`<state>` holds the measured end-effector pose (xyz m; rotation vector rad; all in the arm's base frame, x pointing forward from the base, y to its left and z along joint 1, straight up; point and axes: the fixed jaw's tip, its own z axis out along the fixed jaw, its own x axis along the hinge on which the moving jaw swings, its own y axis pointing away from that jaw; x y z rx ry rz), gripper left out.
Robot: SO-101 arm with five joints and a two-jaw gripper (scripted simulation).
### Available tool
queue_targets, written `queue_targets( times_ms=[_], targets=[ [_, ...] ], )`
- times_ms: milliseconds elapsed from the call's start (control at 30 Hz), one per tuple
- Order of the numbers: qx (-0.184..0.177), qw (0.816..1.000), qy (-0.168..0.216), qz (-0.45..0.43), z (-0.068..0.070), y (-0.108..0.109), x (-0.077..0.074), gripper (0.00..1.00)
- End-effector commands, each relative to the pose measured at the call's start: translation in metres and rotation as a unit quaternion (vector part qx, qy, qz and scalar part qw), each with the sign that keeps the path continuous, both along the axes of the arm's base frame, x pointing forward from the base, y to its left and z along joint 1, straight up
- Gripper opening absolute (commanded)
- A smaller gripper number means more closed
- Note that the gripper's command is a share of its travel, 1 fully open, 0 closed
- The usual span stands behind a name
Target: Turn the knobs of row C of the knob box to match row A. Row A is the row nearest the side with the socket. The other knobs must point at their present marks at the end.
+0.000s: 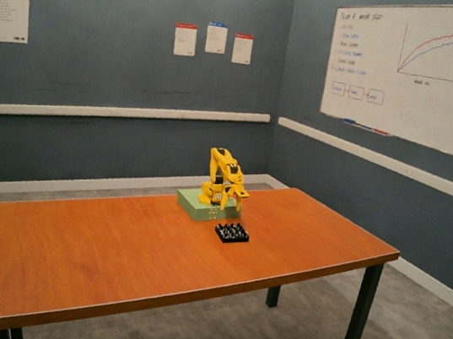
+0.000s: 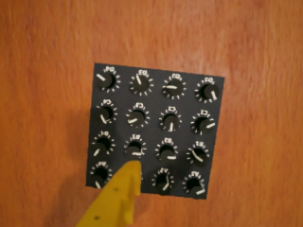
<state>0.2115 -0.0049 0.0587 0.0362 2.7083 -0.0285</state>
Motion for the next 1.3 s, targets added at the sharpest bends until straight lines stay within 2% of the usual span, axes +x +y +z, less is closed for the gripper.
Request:
queue_targets(
  times_ms=[0,1067,1267],
  targets=[
    [0.002,1.0,-0.005,0.001,0.0013,0.0022,0.0032,0.4],
    [0.002,1.0,-0.005,0.001,0.0013,0.0022,0.0032,0.4],
    [0.001,1.0,0.011,0.0,-0.0027,0.0002,-0.0018,0.4]
  ],
)
